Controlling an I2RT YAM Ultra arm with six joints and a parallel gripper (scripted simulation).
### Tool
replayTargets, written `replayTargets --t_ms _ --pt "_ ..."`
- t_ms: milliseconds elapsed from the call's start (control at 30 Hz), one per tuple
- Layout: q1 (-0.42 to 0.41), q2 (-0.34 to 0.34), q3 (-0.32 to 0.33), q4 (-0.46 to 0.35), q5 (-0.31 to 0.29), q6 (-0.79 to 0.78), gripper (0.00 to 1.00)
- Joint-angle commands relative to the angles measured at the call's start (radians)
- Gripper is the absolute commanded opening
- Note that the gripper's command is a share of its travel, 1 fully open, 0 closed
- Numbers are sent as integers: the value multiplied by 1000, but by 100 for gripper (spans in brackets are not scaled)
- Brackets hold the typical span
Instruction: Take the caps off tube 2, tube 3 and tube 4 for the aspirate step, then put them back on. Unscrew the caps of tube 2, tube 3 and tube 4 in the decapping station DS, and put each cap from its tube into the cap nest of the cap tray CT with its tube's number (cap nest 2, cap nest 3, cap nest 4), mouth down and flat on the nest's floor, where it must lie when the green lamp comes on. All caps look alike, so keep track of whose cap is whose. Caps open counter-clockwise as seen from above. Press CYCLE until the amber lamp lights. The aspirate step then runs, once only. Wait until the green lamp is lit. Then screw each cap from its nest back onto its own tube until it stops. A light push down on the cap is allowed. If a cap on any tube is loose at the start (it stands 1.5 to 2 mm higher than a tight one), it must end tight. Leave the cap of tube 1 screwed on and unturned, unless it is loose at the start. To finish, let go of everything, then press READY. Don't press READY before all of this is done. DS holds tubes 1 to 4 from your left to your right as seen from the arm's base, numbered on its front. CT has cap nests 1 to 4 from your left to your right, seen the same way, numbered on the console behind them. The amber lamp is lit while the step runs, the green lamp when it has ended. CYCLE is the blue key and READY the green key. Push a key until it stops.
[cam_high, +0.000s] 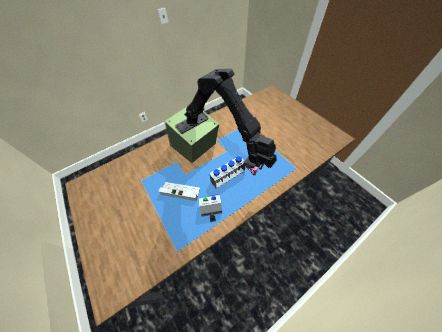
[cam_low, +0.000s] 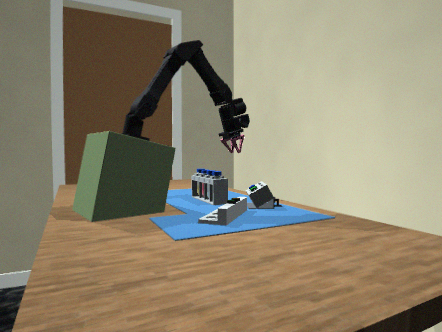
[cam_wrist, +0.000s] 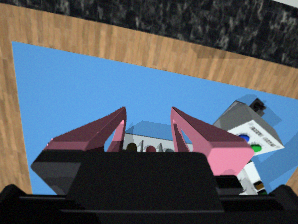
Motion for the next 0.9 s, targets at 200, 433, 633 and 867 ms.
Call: replayTargets --t_ms 200,433,633,867 --pt "-65 -36 -39 -17 -14 -85 49" --pt "-131 -52 -85 -39 -25 -149 49" --pt "-174 -80 -150 -3 -44 -188 49" --pt "-244 -96 -198 -23 -56 -256 49"
